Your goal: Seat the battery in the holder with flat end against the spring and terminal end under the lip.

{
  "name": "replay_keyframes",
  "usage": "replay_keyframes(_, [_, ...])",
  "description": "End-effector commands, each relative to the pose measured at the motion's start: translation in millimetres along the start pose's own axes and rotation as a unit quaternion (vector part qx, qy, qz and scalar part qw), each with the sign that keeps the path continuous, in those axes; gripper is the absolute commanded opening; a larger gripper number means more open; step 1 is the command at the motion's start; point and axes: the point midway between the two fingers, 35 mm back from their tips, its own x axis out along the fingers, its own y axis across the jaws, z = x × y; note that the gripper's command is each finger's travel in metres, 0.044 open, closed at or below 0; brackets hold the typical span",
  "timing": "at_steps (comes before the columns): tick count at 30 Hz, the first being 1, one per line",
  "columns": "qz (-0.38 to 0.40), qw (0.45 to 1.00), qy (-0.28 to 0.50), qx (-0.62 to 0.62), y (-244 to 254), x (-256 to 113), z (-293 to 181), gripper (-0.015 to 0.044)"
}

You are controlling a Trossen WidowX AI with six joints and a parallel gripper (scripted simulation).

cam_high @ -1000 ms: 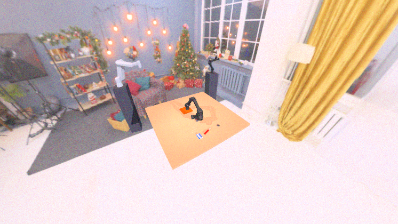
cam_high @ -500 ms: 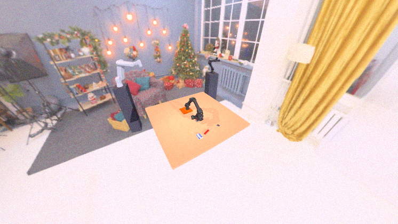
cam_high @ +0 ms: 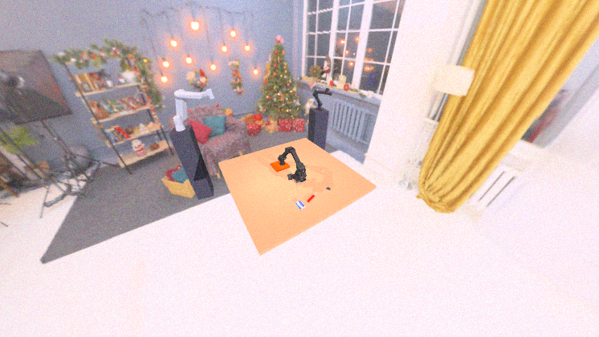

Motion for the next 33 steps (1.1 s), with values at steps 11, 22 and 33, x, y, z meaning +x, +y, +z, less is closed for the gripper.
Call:
replay_keyframes(11, [-0.002, 0.999, -0.034, -0.003, 0.0, -2.7, 5.0, 0.006])
replay_keyframes(22, [-0.003, 0.998, -0.059, -0.003, 0.3, -1.2, 4.6, 0.006])
replay_keyframes(33, [-0.004, 0.997, -0.083, -0.003, 0.6, 0.4, 4.1, 0.006])
